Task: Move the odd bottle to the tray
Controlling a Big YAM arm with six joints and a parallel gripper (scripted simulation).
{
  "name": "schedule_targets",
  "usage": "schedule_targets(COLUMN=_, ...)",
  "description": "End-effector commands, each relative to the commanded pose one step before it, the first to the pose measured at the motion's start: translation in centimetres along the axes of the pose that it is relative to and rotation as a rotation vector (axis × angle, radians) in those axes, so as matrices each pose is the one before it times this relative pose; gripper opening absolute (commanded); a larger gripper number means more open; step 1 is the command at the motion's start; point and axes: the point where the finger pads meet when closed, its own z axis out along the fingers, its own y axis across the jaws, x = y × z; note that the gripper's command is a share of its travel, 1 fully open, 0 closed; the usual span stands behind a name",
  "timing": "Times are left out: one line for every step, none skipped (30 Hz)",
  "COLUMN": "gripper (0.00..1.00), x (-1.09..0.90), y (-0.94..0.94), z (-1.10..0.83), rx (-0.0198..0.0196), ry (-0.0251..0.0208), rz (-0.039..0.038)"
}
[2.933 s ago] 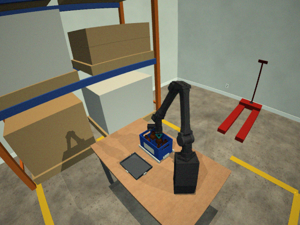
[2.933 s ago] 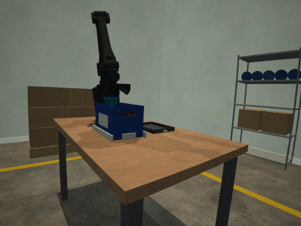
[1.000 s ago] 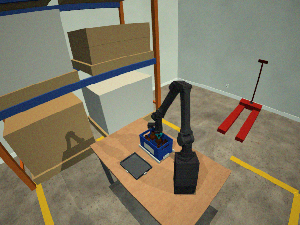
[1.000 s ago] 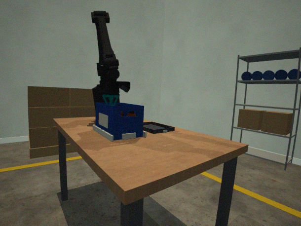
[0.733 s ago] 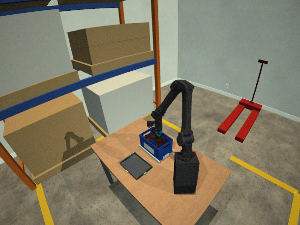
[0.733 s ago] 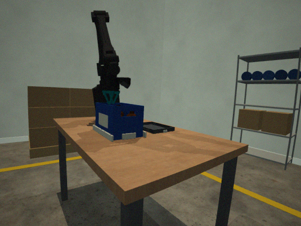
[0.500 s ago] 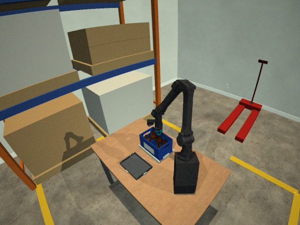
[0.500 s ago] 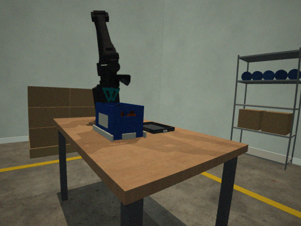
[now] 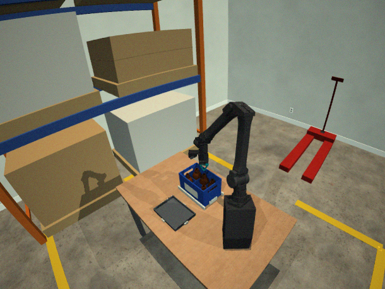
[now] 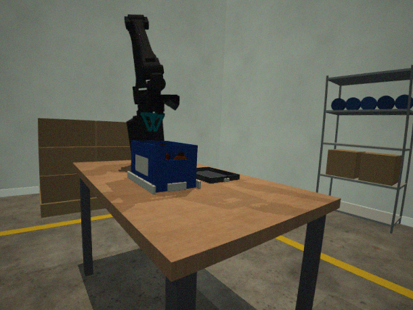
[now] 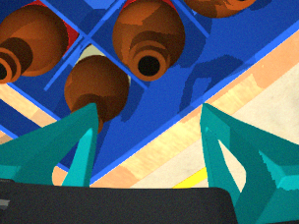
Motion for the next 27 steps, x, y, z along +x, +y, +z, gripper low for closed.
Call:
schedule_targets(gripper=0.61, x=-1.056, y=-1.815, z=-2.104, rx=0.04097, ry=-0.02266, rz=0.01506)
schedule_targets(gripper=0.61, x=0.046, y=0.125, z=0.371, rx=-0.00824, ry=0.00555, rz=-0.00083)
schedule_targets(gripper=0.61, x=0.037, y=0.274, z=0.545, rx=-0.01232, ry=0.00753, rz=-0.00284)
schedule_targets(gripper=0.61, x=0.166, y=0.414, z=0.382, rx=-0.01058, ry=0.00622, rz=-0.00228)
schedule_targets(gripper=0.61, x=0.227, y=0.434, z=0.212, rx=-0.00747, ry=0.00467, rz=-0.00156)
schedule_targets(gripper=0.0, x=0.015, y=0.005, z=-0.056, rx=0.00098, ry=-0.00063, rz=-0.00011)
schedule_targets(gripper=0.0, x=-0.001, y=-0.001, z=0.0, rx=0.0, ry=-0.00001, rz=-0.00024)
schedule_targets(gripper=0.0, x=0.0, y=0.0, z=0.0, rx=0.0, ry=0.0, rz=-0.00035)
schedule_targets(gripper=0.0, x=0.0, y=0.0, z=0.0, rx=-0.00001, ry=0.0, rz=-0.00008)
schedule_targets(gripper=0.0, x=0.0, y=0.0, z=0.0, rx=-0.00001, ry=0.0, rz=-0.00002)
schedule_targets(gripper=0.0, x=0.0, y=0.0, z=0.0, rx=0.0, ry=0.0, rz=0.0)
schedule_targets(gripper=0.0, x=0.0, y=0.0, z=0.0, rx=0.0, ry=0.0, rz=0.0)
schedule_targets(gripper=0.0, x=0.0, y=0.0, z=0.0, rx=0.0, ry=0.0, rz=-0.0003)
schedule_targets(gripper=0.0, x=0.0, y=0.0, z=0.0, rx=0.0, ry=0.0, rz=0.0)
schedule_targets(gripper=0.0, x=0.0, y=0.0, z=0.0, rx=0.00001, ry=0.0, rz=0.0)
schedule_targets(gripper=0.0, x=0.0, y=0.0, z=0.0, rx=0.0, ry=0.0, rz=0.0)
schedule_targets(gripper=0.0, x=0.0, y=0.0, z=0.0, rx=0.0, ry=0.0, rz=0.0)
schedule_targets(gripper=0.0, x=0.0, y=0.0, z=0.0, rx=0.0, ry=0.0, rz=0.0)
schedule_targets(gripper=0.0, x=0.0, y=0.0, z=0.0, rx=0.0, ry=0.0, rz=0.0)
schedule_targets(gripper=0.0, x=0.0, y=0.0, z=0.0, rx=0.0, ry=0.0, rz=0.0)
schedule_targets(gripper=0.0, x=0.0, y=0.0, z=0.0, rx=0.0, ry=0.0, rz=0.0)
schedule_targets(gripper=0.0, x=0.0, y=0.0, z=0.0, rx=0.0, ry=0.0, rz=0.0)
schedule_targets(gripper=0.0, x=0.0, y=0.0, z=0.0, rx=0.0, ry=0.0, rz=0.0)
schedule_targets(gripper=0.0, x=0.0, y=0.0, z=0.0, rx=0.0, ry=0.0, rz=0.0)
schedule_targets(gripper=0.0, x=0.0, y=0.0, z=0.0, rx=0.0, ry=0.0, rz=0.0)
schedule_targets(gripper=0.0, x=0.0, y=0.0, z=0.0, rx=0.0, ry=0.0, rz=0.0)
schedule_targets(gripper=0.0, x=0.0, y=0.0, z=0.0, rx=0.0, ry=0.0, rz=0.0)
